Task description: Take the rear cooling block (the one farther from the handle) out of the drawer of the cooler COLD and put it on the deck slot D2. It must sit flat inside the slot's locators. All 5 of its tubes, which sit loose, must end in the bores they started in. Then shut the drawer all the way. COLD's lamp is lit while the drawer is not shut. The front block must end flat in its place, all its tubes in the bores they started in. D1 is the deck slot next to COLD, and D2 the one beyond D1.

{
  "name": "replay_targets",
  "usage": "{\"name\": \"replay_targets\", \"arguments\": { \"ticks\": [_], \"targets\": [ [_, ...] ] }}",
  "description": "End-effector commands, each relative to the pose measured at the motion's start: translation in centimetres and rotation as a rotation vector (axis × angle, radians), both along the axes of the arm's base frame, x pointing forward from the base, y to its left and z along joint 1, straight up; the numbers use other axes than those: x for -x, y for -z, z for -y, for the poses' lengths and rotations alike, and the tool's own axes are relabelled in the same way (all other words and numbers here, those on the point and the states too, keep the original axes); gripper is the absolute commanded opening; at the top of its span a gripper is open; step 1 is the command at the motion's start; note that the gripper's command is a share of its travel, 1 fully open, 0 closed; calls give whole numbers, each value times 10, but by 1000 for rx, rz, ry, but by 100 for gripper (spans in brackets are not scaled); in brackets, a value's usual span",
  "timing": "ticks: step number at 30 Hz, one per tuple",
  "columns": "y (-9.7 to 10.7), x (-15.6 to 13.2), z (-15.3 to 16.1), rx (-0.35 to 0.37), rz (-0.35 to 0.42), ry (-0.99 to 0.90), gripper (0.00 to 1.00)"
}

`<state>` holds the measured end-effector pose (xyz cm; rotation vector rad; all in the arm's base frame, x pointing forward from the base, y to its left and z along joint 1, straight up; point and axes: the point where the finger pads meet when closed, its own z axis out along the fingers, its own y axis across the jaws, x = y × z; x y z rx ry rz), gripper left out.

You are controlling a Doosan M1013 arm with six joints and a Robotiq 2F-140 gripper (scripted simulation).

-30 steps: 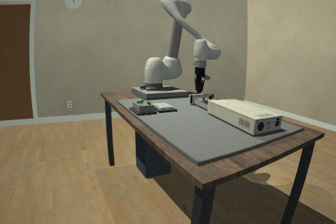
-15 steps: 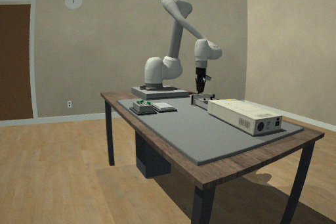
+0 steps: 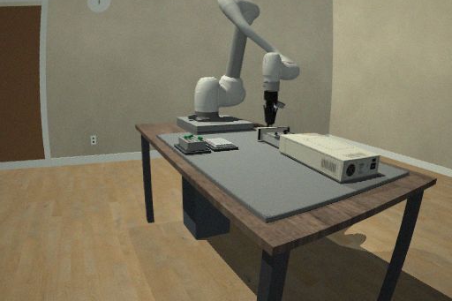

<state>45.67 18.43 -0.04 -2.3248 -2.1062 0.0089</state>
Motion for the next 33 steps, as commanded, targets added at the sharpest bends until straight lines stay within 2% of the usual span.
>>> {"name": "replay_targets", "arguments": {
  "ticks": [1, 23, 33],
  "targets": [
    [-1, -10, 0, -3, 2, -2, 10],
    [-1, -37, 2, -3, 2, -2, 10],
    [-2, -37, 1, -4, 6, -4, 10]
  ]
}}
